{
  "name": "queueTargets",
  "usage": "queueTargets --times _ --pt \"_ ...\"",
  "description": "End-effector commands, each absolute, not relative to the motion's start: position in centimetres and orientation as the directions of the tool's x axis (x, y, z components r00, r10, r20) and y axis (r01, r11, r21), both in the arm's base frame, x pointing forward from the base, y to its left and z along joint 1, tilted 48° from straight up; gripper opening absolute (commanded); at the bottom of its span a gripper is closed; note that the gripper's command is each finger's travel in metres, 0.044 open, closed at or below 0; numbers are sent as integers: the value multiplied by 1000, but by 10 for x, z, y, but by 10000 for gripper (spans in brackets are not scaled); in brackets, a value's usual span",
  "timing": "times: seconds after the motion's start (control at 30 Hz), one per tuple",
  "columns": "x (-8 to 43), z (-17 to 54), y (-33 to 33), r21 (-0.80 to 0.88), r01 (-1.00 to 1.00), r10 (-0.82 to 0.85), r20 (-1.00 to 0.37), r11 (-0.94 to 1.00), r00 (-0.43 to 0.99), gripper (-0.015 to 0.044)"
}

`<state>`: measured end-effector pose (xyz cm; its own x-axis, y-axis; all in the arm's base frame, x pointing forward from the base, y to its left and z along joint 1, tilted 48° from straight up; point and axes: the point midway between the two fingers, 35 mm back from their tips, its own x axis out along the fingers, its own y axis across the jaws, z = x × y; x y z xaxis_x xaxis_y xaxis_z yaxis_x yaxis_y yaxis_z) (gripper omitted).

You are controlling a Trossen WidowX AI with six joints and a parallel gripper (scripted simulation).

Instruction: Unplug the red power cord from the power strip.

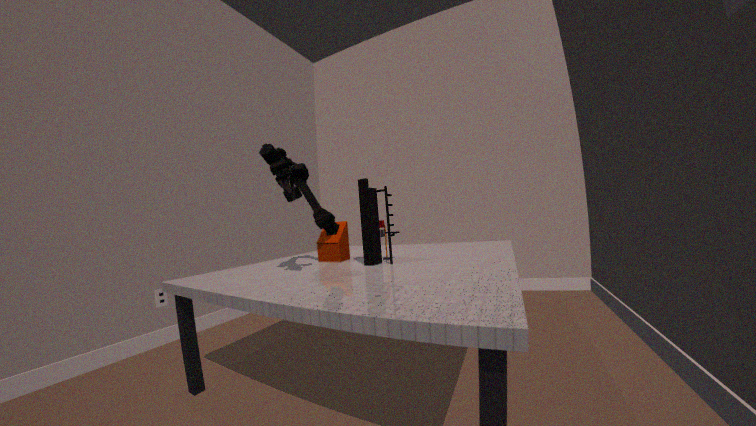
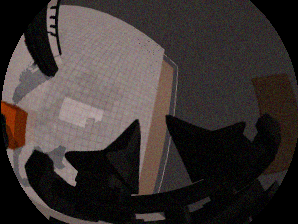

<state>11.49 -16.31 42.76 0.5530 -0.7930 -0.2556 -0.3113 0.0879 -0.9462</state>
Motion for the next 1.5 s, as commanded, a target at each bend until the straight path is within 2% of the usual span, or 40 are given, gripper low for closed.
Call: queueTargets --times 0.0,0.33,0.67,1.17,1.47 --pt "148 417 -174 -949 -271 -740 -297 160 604 160" --pt "231 389 -171 -921 -216 -599 -376 324 706 160" --pt "314 351 -134 -850 -218 -450 -451 479 771 160" --pt "406 278 -19 -700 -288 -231 -547 654 804 160" --pt "418 213 60 -619 -442 -139 -668 649 731 160"
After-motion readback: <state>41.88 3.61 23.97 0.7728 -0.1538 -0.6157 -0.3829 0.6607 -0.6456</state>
